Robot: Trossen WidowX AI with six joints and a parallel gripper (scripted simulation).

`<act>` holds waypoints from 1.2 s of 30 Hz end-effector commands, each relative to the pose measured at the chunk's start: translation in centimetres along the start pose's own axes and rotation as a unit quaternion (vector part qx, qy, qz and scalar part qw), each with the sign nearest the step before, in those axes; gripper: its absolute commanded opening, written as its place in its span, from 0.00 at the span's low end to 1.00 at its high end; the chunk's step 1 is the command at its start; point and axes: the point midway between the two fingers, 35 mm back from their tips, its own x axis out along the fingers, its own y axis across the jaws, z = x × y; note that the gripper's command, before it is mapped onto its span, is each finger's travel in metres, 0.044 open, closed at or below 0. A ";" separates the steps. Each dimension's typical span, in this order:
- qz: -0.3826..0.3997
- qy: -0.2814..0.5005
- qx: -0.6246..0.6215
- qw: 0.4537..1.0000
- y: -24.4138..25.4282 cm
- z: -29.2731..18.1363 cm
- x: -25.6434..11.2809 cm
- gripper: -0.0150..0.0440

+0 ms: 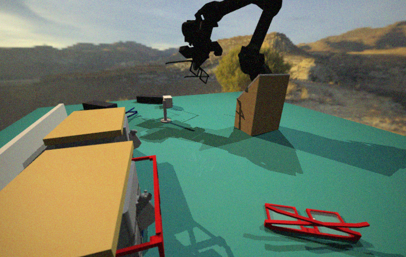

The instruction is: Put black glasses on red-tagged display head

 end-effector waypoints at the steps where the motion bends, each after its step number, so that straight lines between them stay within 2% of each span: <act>1: -0.007 -0.012 -0.052 0.999 0.8 0.0 -0.3 0.25; 18: -0.046 -0.051 -0.315 0.947 4.4 0.4 -0.6 0.25; 36: -0.112 -0.060 -0.570 0.812 7.8 1.2 -0.1 0.25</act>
